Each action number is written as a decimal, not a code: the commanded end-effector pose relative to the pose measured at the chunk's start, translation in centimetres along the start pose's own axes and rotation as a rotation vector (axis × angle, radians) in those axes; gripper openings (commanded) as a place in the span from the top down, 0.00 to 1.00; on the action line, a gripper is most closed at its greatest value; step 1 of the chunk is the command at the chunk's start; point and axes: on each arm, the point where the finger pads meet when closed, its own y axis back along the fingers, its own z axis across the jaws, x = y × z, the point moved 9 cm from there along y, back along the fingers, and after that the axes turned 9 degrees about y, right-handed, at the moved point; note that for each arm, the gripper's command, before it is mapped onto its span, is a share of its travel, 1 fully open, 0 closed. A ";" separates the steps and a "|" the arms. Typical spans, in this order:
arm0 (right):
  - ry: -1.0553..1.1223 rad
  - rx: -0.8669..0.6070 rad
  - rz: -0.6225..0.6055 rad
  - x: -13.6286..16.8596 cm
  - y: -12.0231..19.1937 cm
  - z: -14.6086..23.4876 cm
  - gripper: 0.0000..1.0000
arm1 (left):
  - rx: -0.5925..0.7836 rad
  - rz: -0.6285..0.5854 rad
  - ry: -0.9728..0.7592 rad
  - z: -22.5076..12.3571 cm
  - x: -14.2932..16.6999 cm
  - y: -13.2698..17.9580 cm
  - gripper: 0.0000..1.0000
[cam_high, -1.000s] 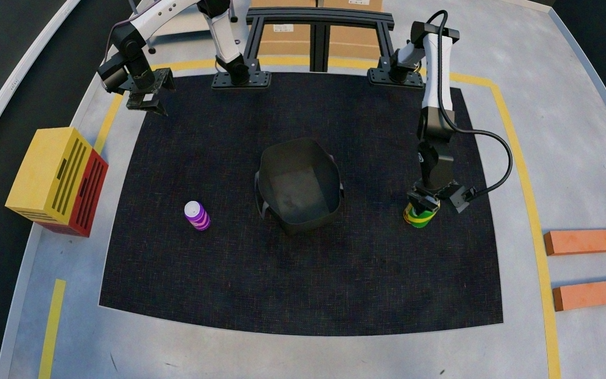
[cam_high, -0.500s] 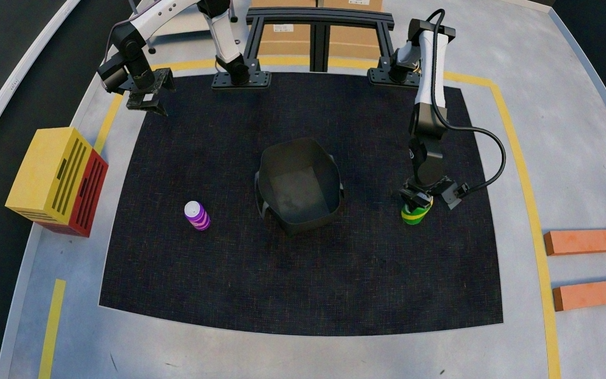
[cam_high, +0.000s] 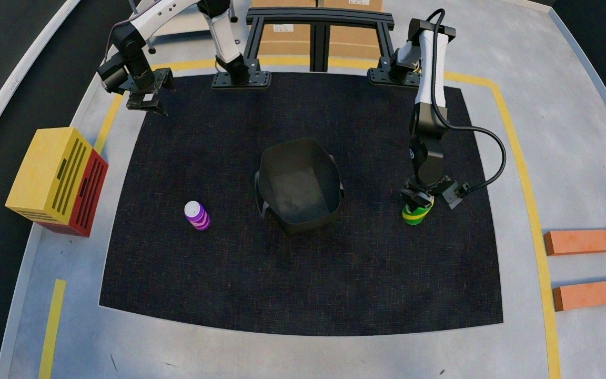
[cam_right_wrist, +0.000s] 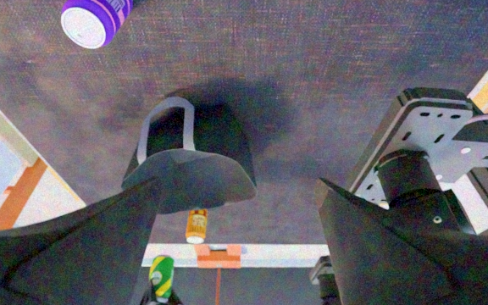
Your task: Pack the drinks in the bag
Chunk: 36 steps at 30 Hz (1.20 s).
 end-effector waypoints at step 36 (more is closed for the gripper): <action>-0.008 -0.026 -0.059 -0.2 1.2 0.0 0.00 | 0.055 -0.087 0.073 -3.8 0.5 4.7 0.26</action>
